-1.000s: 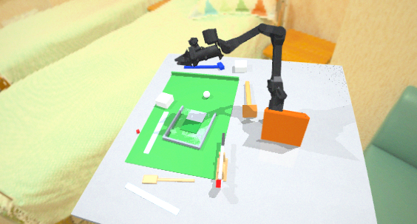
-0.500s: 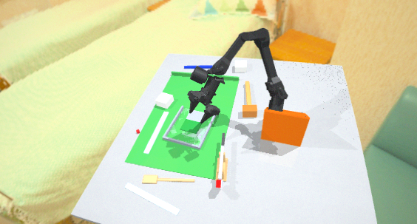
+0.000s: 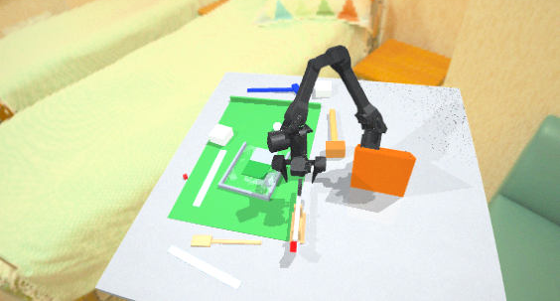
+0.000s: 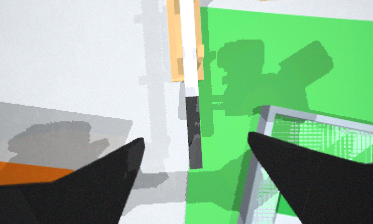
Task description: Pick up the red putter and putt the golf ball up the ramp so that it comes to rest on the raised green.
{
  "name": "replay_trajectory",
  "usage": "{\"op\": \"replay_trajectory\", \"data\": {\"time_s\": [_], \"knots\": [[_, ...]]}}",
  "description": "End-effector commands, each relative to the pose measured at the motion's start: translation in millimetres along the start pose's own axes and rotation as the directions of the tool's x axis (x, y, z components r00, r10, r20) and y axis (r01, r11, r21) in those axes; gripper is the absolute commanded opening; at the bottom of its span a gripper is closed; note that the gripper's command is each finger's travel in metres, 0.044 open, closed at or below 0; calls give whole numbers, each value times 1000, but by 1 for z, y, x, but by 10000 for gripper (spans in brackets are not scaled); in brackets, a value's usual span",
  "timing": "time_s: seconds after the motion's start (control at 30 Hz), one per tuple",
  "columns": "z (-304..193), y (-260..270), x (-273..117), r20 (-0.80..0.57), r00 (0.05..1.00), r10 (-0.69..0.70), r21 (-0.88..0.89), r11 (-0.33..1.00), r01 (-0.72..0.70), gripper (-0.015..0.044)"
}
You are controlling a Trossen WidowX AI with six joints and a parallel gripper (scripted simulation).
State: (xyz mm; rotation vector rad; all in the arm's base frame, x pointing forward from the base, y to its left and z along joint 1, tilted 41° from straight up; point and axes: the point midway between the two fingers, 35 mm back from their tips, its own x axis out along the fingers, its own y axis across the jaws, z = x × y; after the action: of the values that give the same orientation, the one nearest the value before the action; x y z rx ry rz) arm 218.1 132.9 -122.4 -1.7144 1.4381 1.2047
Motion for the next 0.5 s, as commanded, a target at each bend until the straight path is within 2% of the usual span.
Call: {"op": "replay_trajectory", "data": {"time_s": [0.0,0.47], "knots": [[-4,-1,9,-10,1000,5,-14,1000,-5,440],[-15,-1,45,-12,1000,5,-14,1000,-5,440]]}}
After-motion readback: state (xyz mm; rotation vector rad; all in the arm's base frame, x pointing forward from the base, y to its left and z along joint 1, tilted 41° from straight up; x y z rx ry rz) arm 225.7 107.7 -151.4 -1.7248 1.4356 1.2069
